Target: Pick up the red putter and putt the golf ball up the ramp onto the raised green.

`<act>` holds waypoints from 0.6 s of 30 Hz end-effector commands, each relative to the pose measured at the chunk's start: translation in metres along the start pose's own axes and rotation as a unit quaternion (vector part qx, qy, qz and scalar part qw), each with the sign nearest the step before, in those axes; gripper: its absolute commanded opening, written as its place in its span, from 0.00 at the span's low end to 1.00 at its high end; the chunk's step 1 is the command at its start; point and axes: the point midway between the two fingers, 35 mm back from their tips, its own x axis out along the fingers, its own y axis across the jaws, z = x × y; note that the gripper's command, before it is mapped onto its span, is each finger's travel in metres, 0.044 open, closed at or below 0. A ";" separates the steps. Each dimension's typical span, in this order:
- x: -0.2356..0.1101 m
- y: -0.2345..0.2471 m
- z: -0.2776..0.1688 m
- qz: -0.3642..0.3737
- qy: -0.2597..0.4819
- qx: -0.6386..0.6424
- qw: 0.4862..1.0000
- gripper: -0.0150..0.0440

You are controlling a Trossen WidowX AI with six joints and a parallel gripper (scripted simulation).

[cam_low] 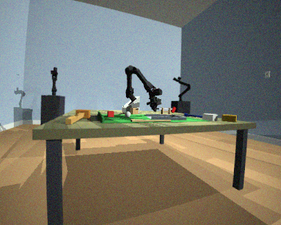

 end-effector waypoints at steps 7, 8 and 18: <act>-0.030 -0.005 0.011 -0.001 -0.002 0.000 1.000 0.25; -0.038 -0.005 0.013 -0.001 -0.002 0.000 1.000 0.25; -0.097 0.000 0.028 0.000 -0.002 0.000 1.000 0.25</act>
